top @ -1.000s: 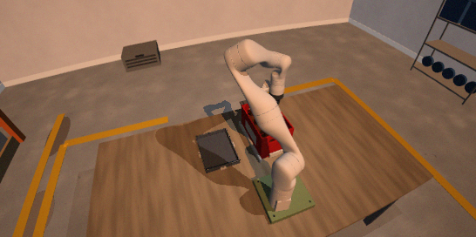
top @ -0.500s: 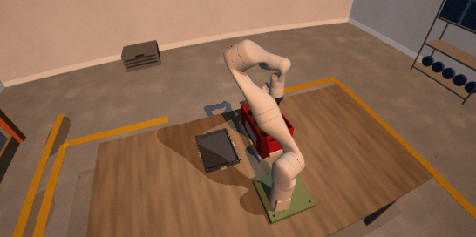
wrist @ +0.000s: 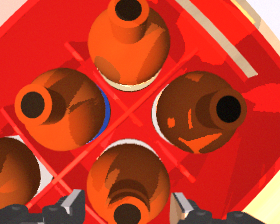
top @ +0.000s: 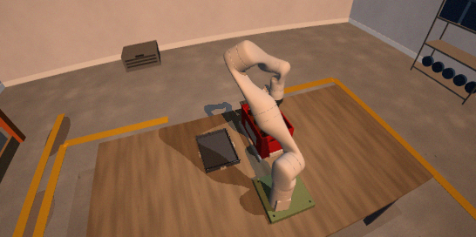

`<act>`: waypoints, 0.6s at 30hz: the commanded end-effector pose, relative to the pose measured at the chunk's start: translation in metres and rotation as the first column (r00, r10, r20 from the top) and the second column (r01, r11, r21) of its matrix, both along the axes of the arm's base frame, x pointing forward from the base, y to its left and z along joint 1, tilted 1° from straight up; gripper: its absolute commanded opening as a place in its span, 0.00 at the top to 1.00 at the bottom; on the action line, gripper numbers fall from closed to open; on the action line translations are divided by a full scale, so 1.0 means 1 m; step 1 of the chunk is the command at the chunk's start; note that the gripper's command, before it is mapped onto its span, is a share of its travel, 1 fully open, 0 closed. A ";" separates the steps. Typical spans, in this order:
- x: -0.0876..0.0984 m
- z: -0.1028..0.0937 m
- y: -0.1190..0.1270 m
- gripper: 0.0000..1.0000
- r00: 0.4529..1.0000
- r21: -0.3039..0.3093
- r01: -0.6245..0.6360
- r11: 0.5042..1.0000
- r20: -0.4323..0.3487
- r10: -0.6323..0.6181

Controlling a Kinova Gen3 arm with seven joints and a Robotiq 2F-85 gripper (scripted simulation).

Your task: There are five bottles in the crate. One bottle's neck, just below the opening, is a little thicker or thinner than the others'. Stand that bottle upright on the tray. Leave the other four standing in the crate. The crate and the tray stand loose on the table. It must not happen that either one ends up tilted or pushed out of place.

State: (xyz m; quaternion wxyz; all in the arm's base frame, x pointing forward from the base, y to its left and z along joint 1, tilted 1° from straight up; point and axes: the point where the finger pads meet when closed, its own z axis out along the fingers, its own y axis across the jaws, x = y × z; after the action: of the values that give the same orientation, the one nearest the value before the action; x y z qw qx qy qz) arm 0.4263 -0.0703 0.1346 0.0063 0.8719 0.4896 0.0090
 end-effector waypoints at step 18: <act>-0.001 -0.005 -0.001 0.36 1.000 -0.001 0.003 1.000 -0.002 -0.003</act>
State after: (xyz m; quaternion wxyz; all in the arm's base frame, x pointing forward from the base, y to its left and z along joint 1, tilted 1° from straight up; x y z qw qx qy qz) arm 0.4254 -0.0714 0.1287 0.0060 0.8725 0.4886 0.0072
